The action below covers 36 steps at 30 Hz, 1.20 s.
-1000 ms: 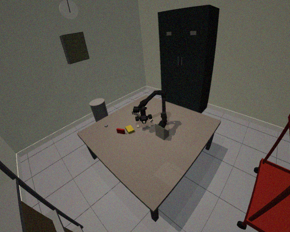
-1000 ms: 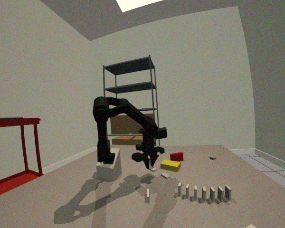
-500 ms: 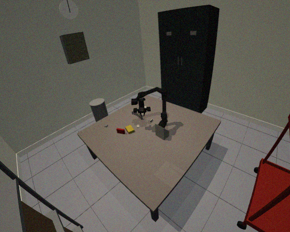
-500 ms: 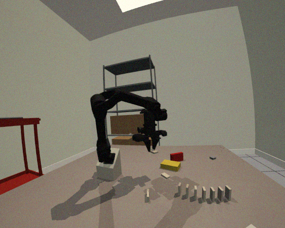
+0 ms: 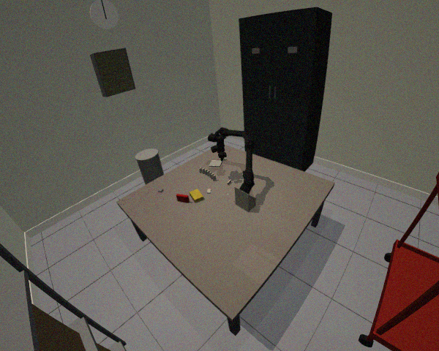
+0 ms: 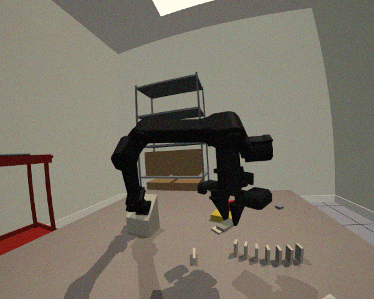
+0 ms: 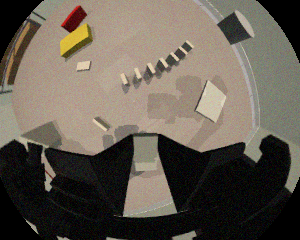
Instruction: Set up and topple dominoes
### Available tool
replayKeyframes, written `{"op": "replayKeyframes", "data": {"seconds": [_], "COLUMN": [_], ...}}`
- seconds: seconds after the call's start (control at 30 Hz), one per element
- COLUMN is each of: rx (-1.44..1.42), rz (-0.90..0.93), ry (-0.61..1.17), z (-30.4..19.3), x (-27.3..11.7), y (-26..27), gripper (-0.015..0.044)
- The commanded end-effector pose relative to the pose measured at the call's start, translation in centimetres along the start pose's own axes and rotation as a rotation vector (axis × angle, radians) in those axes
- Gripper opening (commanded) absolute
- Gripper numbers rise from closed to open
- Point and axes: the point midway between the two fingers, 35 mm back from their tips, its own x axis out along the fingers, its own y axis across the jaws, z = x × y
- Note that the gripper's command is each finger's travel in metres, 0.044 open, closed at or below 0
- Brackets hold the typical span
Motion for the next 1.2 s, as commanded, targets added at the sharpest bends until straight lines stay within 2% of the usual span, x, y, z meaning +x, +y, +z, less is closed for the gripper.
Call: {"op": "replayKeyframes", "data": {"seconds": [0.0,0.17,0.33,0.77,1.17], "rx": [0.143,0.143,0.145,0.149,0.151], "rz": [-0.006,0.010,0.114,0.290,0.304], "ry": [0.022,0.009,-0.096,-0.437,-0.789], "z": [-1.7,-1.7,-1.6,-1.0,-1.0], "x": [0.2,0.4,1.9,4.5,5.2], "y": [-1.6,-1.5,-0.7,0.6,0.5], "gripper": [0.0107,0.0107,0.0107,0.0107,0.0107]}}
